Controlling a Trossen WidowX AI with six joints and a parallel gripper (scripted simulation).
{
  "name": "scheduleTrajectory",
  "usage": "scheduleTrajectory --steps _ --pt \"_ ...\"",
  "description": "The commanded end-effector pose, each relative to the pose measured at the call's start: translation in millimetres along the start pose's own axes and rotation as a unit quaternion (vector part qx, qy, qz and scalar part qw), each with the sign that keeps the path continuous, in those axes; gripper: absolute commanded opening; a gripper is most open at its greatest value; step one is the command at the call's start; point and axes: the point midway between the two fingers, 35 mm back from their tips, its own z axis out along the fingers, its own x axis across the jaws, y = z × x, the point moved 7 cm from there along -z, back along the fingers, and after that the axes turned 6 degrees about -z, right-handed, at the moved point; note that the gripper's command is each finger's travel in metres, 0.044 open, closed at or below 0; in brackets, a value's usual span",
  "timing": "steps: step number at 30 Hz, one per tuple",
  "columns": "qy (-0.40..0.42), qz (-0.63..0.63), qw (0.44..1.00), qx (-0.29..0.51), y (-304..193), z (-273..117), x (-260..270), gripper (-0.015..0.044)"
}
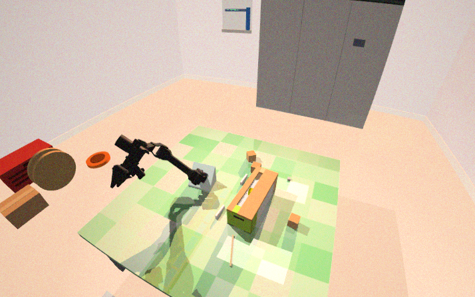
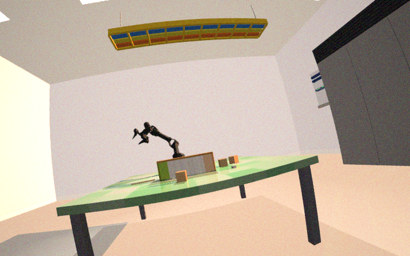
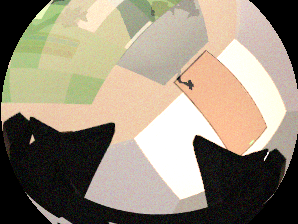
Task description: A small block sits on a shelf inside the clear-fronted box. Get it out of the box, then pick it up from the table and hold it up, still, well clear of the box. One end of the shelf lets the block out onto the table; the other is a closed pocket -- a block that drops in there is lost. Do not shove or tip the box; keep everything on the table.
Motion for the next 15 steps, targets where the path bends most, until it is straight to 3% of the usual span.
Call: scheduleTrajectory --steps 1,10,15 --pt "-0.004 0.002 1.0 -0.002 1 1 -1 0.04" --pt "-0.07 0.122 0.986 -0.094 57 16 -47 0.04" --pt "-0.076 0.242 0.946 -0.203 117 18 -83 0.04"
